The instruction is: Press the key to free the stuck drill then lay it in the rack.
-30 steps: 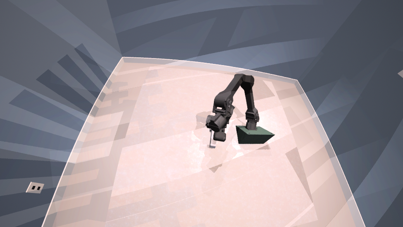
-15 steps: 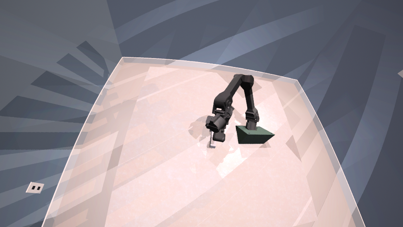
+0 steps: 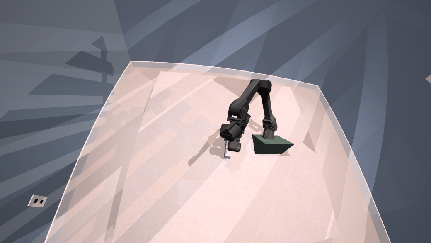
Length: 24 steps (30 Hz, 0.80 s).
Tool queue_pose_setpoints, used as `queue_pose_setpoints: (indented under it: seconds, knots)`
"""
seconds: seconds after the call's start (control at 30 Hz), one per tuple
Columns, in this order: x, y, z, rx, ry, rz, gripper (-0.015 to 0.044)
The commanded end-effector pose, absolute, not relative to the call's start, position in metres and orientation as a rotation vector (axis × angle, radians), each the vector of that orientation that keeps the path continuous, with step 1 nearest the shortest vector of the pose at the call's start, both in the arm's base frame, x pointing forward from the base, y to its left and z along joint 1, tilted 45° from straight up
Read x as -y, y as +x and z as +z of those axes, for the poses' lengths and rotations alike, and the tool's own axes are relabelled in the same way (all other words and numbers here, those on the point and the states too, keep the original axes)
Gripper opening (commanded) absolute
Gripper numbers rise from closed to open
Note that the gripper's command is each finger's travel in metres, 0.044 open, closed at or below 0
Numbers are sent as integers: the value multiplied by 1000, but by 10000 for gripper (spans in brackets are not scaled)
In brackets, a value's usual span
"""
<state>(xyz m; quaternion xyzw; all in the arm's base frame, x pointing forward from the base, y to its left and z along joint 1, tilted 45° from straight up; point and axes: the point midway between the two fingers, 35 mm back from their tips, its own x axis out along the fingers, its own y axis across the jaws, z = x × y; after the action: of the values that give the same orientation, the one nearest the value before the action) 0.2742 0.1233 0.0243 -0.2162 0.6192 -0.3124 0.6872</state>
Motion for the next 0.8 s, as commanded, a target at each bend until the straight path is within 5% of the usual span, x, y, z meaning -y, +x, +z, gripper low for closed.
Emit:
queue_pose_setpoints:
  seconds: [0.0, 0.77]
  knots:
    - [-117, 274, 18, -1395, -488, -710, 0]
    - [-112, 271, 11, -1395, -488, -710, 0]
